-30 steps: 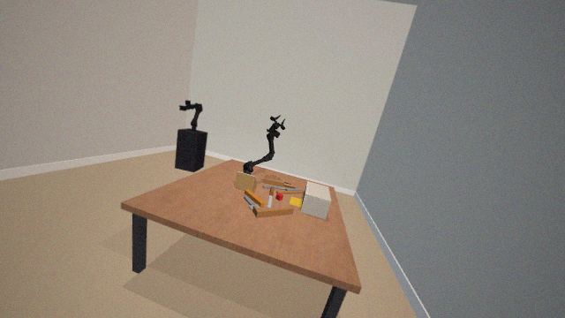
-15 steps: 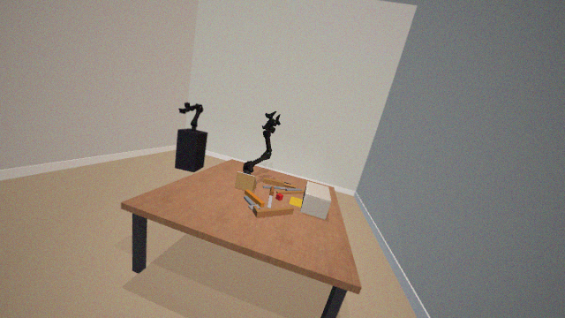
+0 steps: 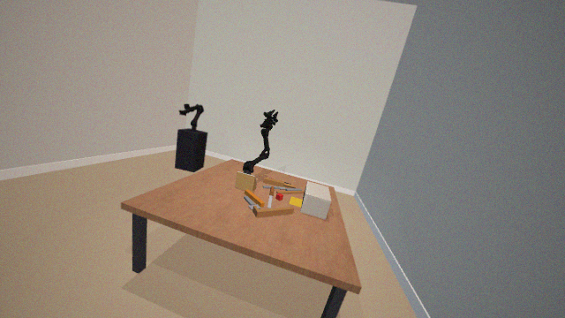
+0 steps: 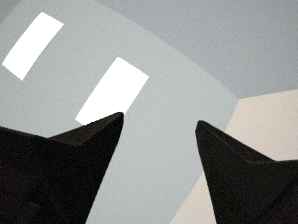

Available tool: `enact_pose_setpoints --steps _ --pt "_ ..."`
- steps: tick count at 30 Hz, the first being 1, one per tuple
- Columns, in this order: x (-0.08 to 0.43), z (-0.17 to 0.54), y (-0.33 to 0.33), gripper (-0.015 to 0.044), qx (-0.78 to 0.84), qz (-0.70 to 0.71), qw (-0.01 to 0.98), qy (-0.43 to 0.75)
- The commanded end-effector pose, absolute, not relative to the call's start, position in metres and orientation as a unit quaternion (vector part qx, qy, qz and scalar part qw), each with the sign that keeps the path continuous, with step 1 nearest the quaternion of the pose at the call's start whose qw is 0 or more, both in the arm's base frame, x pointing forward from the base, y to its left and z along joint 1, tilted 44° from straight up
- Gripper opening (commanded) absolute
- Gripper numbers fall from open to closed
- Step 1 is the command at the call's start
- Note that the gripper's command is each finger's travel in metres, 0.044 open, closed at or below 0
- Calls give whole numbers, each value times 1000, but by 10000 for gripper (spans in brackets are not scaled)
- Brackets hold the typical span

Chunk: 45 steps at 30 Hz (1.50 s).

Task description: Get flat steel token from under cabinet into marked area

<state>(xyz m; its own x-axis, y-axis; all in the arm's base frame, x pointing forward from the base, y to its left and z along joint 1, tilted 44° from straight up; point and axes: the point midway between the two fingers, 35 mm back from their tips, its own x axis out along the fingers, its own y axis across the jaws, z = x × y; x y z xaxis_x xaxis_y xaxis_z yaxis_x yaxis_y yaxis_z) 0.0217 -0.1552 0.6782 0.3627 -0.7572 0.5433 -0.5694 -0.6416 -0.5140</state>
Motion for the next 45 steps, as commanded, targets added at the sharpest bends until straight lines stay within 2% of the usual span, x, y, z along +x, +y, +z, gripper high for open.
enact_pose_setpoints --steps 1,7,21,31,45 --pt "9 666 -177 270 -803 -409 180 394" --pt "1 658 -189 270 -777 -445 236 379" --pt "-5 613 -248 270 -700 -469 440 311" --pt "4 594 -271 270 -655 -476 518 276" --pt "29 575 -287 270 -640 -449 571 251"
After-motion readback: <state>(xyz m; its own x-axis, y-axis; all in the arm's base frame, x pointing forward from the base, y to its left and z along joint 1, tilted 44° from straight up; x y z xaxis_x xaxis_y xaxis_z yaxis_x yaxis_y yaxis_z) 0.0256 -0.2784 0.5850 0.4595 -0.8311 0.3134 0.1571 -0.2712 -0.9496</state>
